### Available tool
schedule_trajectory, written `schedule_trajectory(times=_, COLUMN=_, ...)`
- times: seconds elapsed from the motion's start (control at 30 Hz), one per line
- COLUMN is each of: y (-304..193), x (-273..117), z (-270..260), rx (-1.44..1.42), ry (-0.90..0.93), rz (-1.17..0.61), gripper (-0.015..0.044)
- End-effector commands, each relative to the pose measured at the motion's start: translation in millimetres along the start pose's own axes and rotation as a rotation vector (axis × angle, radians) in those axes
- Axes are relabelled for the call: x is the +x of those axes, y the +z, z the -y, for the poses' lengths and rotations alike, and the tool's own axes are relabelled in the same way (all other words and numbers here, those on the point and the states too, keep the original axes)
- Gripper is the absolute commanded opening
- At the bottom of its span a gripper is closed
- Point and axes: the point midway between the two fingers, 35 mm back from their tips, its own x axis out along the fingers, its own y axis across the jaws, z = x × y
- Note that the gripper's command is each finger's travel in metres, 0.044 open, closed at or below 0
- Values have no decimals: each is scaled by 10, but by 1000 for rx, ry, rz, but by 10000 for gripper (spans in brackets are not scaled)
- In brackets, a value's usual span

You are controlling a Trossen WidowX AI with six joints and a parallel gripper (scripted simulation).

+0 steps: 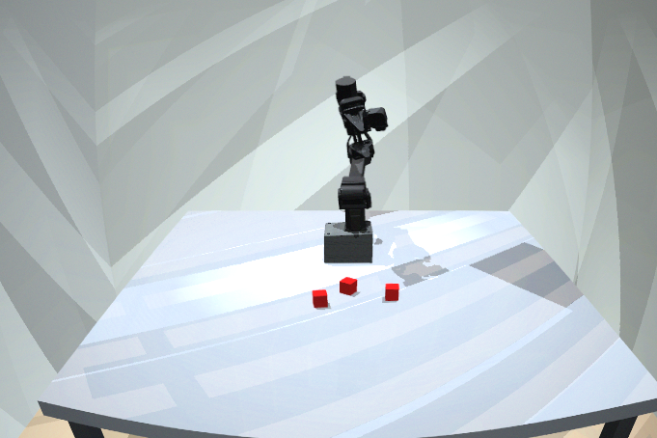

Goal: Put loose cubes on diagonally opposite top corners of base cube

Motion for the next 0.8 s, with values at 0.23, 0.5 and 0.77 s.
schedule_trajectory(times=0.23, y=-142, x=253, z=-1, rx=190, ry=110, rz=-62, gripper=265)
schedule_trajectory(times=0.5, y=-317, x=574, z=-57, rx=440, ry=239, rz=-168, gripper=265)
schedule_trajectory(times=0.77, y=-451, x=871, z=-155, rx=744, ry=344, rz=-298, gripper=265)
